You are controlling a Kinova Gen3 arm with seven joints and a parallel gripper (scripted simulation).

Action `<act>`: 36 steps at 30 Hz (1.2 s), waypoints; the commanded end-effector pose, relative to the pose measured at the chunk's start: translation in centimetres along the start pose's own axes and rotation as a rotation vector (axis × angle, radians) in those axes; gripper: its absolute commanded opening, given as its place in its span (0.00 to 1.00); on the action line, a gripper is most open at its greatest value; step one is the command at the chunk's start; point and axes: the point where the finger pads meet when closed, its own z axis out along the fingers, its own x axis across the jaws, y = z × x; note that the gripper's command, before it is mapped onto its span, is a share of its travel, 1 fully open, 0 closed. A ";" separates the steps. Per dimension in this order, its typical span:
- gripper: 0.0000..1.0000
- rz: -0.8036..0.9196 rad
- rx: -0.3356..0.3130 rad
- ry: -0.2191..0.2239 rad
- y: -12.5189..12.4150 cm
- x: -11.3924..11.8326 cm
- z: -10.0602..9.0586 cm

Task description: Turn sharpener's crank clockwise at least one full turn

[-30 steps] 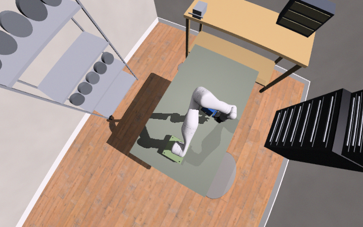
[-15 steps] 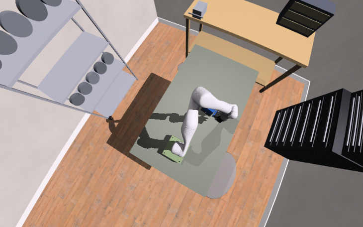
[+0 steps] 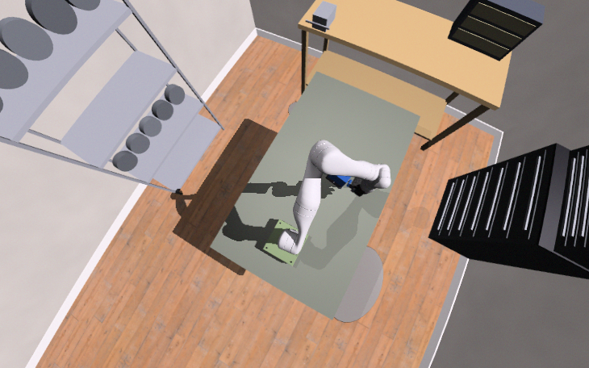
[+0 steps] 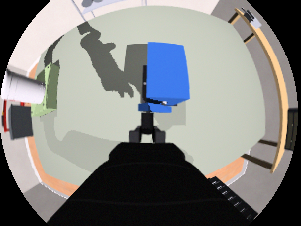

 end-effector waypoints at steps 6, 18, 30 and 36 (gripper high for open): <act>0.00 -0.005 -0.001 0.007 0.0 1.4 -0.9; 0.00 -0.005 -0.001 0.007 0.0 3.1 -1.4; 0.00 -0.005 -0.001 0.007 0.0 3.5 -1.4; 0.00 -0.005 -0.001 0.007 0.0 3.5 -1.4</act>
